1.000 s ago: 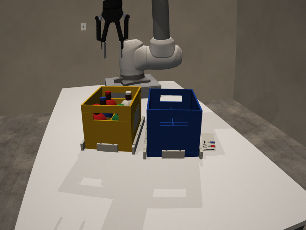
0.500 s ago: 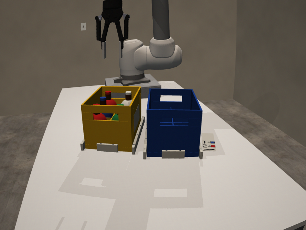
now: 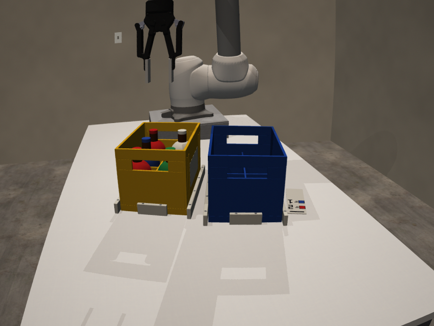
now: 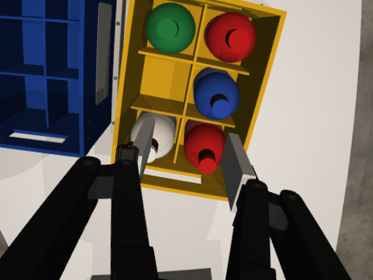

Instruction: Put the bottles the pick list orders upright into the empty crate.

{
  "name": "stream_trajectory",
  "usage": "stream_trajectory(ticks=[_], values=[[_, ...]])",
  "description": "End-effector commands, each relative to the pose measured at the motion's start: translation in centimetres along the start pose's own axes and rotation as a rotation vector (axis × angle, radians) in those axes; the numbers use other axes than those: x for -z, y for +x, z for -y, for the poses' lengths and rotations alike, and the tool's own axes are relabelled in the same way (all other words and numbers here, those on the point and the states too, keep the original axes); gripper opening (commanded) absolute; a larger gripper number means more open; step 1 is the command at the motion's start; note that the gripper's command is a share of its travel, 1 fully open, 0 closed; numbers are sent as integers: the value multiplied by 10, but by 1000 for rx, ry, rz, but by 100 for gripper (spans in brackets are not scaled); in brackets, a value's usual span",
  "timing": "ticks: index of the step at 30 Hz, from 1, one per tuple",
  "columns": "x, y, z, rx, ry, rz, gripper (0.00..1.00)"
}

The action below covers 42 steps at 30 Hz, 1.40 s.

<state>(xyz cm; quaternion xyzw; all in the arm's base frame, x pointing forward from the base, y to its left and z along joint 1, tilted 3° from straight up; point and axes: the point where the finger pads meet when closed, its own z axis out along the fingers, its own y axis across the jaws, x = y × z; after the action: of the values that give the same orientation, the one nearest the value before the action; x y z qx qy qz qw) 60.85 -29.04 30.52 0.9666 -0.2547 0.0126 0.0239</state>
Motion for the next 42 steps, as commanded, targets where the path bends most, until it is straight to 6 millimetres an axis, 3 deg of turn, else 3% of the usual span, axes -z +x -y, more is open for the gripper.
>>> stream_trajectory(ticks=[1,12,33,42], values=[[0,0,0,0,0,0,38],[0,0,0,0,0,0,38],[-64,-64,-29,633,0,0,38],[-88,-87,-40,785,0,0,38]])
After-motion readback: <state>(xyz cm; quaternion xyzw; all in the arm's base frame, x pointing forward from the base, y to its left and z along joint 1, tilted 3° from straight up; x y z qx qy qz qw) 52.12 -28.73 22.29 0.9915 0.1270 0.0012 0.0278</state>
